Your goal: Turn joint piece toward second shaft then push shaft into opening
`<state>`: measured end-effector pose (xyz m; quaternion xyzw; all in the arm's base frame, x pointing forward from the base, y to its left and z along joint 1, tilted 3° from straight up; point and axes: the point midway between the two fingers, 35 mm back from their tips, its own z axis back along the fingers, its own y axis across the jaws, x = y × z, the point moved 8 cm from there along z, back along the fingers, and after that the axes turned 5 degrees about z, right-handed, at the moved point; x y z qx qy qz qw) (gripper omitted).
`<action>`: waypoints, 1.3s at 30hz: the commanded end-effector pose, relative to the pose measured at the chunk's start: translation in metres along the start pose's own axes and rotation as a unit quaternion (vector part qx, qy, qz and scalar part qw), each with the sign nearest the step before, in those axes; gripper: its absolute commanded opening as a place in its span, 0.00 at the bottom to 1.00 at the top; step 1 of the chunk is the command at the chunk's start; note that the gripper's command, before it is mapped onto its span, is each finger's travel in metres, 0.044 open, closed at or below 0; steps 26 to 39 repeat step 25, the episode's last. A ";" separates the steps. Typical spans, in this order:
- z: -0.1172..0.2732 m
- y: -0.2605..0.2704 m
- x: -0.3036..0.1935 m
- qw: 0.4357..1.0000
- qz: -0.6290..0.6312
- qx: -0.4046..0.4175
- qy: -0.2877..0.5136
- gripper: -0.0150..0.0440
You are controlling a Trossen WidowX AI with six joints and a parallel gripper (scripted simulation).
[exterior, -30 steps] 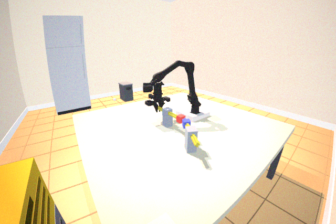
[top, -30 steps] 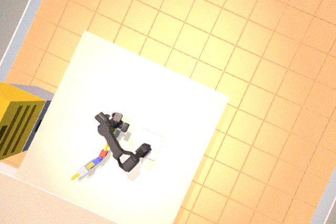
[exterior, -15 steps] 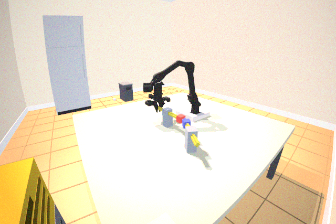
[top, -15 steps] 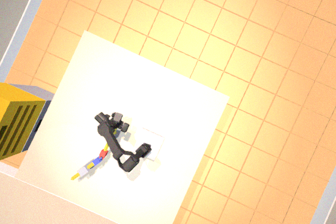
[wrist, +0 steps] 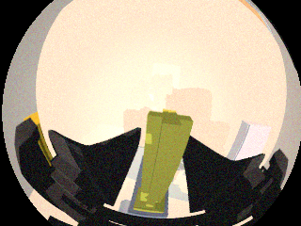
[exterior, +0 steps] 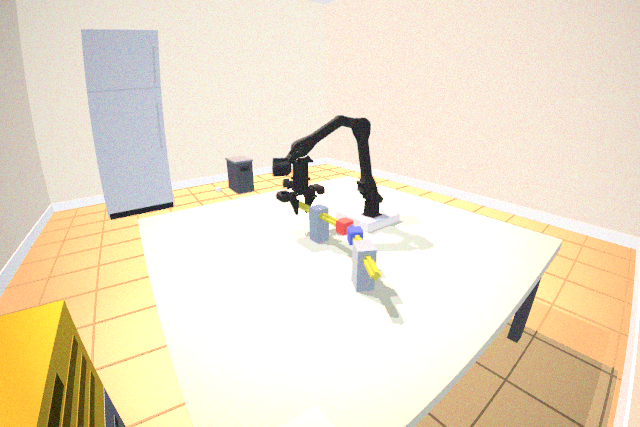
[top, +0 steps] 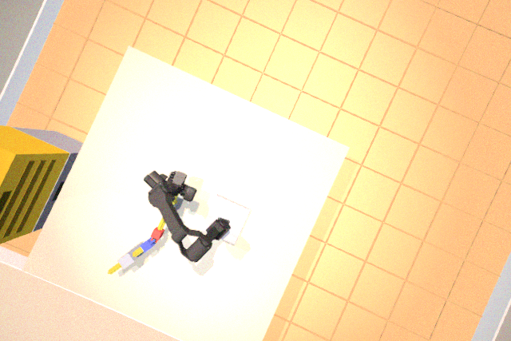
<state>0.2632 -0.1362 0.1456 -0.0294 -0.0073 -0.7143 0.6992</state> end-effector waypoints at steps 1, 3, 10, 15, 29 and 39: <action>0.000 0.000 0.000 1.000 0.000 -0.001 0.000 0.77; 0.000 0.000 0.000 1.000 0.000 -0.001 0.000 0.86; 0.000 0.000 0.000 1.000 0.000 -0.001 0.000 1.00; 0.000 0.000 0.000 1.000 0.000 -0.001 0.000 1.00; 0.030 0.000 0.002 1.000 0.001 0.001 0.006 1.00; 0.030 0.000 0.002 1.000 0.001 0.001 0.006 1.00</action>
